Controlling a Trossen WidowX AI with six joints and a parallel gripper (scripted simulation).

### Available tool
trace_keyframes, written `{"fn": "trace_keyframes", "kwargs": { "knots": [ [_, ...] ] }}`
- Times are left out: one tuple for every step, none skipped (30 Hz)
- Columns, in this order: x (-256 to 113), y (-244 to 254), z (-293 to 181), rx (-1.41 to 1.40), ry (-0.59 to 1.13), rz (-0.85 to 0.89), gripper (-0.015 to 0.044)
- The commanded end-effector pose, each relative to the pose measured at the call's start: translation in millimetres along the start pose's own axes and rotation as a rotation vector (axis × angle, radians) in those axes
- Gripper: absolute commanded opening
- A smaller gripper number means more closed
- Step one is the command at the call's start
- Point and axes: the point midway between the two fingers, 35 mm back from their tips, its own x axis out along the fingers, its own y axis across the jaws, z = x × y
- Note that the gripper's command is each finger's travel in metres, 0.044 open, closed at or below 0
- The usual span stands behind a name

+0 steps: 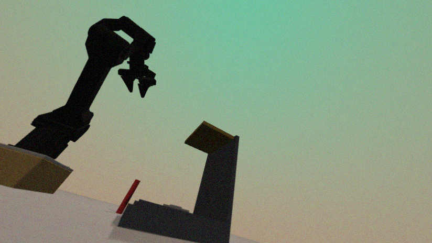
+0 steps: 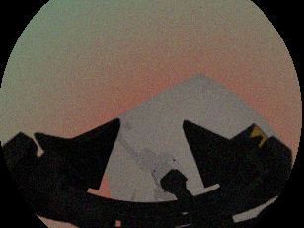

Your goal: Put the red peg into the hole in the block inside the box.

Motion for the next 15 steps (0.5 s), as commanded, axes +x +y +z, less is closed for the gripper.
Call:
{"fn": "trace_keyframes", "kwargs": {
  "knots": [
    [0,0,0,0.003,0.000,-0.001,0.0426],
    [1,0,0,0.014,0.000,-0.005,0.0440],
    [3,1,-1,0.031,0.000,-0.012,0.0440],
    [6,1,-1,0.051,-0.001,-0.020,0.0440],
    [8,1,-1,0.072,-0.001,-0.028,0.0440],
    [10,2,-2,0.093,-0.002,-0.036,0.0440],
    [12,2,-2,0.114,-0.002,-0.044,0.0440],
    [15,2,-2,0.134,-0.003,-0.051,0.0440],
    [17,2,-3,0.155,-0.004,-0.059,0.0440],
    [19,2,-3,0.176,-0.005,-0.067,0.0440],
    [22,2,-3,0.197,-0.006,-0.075,0.0440],
    [24,2,-4,0.218,-0.008,-0.082,0.0440],
    [27,2,-4,0.239,-0.009,-0.090,0.0440],
    [29,2,-4,0.260,-0.011,-0.097,0.0440],
    [32,1,-4,0.282,-0.012,-0.105,0.0440]
  ]
}}
